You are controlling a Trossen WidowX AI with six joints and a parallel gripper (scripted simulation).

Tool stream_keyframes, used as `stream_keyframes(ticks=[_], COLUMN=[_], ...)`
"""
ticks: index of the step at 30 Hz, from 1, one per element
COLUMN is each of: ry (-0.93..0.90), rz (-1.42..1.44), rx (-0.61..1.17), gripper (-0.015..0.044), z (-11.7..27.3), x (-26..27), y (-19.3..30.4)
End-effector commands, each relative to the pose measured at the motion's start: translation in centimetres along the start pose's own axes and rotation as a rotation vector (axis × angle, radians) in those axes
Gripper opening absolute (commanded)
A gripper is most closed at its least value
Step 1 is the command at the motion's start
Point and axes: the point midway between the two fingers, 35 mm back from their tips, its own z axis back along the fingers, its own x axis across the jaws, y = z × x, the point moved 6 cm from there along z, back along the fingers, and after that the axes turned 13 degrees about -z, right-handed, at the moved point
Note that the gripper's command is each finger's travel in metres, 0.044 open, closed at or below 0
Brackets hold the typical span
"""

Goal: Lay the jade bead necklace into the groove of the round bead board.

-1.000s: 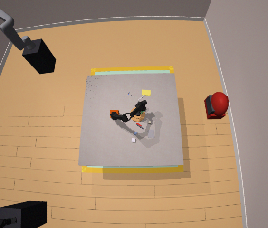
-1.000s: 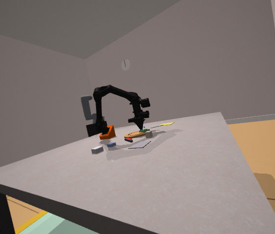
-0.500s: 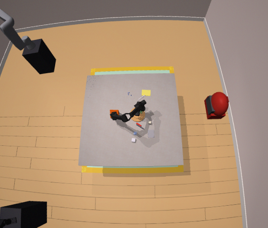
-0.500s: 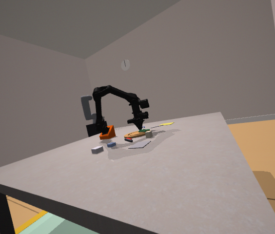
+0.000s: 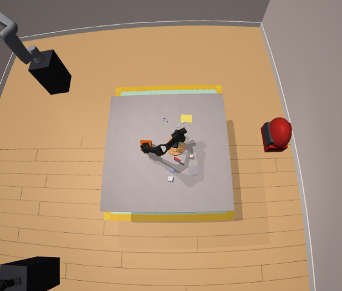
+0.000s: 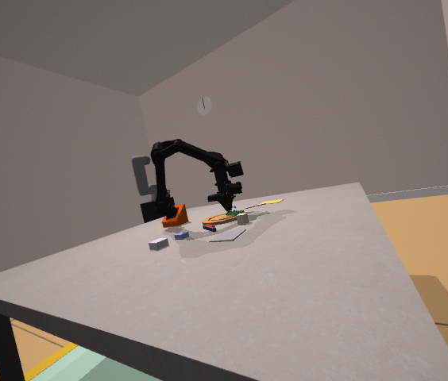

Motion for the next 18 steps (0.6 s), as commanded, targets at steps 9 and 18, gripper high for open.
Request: stream_keyframes(ticks=[9,18], ry=[0.0,0.004], rz=[0.0,0.005], rx=[0.0,0.003], gripper=[0.0158,0.0394], z=[-0.01,0.38], x=[-0.01,-0.07], y=[0.01,0.12])
